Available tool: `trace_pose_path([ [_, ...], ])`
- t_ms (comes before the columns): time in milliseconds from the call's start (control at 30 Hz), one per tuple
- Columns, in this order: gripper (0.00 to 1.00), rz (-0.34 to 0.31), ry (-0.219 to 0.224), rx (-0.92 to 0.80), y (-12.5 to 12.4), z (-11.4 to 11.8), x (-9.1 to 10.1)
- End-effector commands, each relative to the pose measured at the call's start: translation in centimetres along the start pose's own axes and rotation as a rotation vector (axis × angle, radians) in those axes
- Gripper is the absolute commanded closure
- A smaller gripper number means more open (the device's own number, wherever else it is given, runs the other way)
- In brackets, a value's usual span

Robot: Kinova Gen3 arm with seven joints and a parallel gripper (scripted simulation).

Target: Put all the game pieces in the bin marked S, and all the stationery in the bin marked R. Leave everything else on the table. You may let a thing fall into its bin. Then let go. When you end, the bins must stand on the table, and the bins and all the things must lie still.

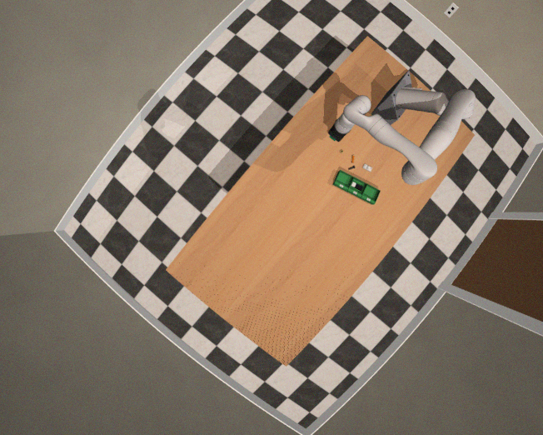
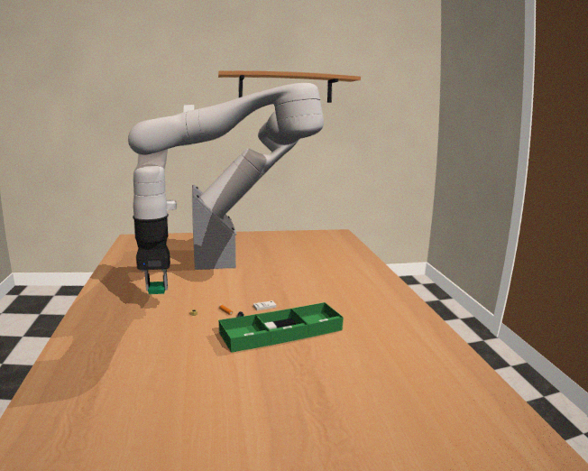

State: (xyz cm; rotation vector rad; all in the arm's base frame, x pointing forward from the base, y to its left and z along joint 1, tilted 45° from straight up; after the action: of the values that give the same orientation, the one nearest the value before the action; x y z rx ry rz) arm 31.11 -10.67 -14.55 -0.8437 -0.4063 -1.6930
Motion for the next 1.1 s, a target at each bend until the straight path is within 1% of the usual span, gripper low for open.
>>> trace_pose_path([
  [0, 0.3, 0.003, -0.001, -0.001, -0.1, 0.0, -0.1],
  [67, 0.3, 0.003, -0.001, -0.001, -0.1, 0.0, -0.1],
  [567, 0.3, 0.003, 0.0, -0.001, 1.9, 8.7, -0.2],
  [633, 0.3, 0.003, 0.0, -0.001, 1.9, 8.7, -0.2],
  [1067, 0.3, 0.003, 0.0, -0.001, 3.6, 16.4, -0.2],
])
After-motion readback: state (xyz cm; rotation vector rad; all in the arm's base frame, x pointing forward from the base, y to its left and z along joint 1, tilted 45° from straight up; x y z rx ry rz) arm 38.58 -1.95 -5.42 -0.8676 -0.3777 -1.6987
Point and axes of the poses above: the point where the finger pads meet when closed, its own x axis back along the fingers, its own z axis across the jaws, y = z × x, the point moved 4 cm from there along x, back along the fingers, and after that the axes turned 12 degrees about -x, right-handed, at the moved point
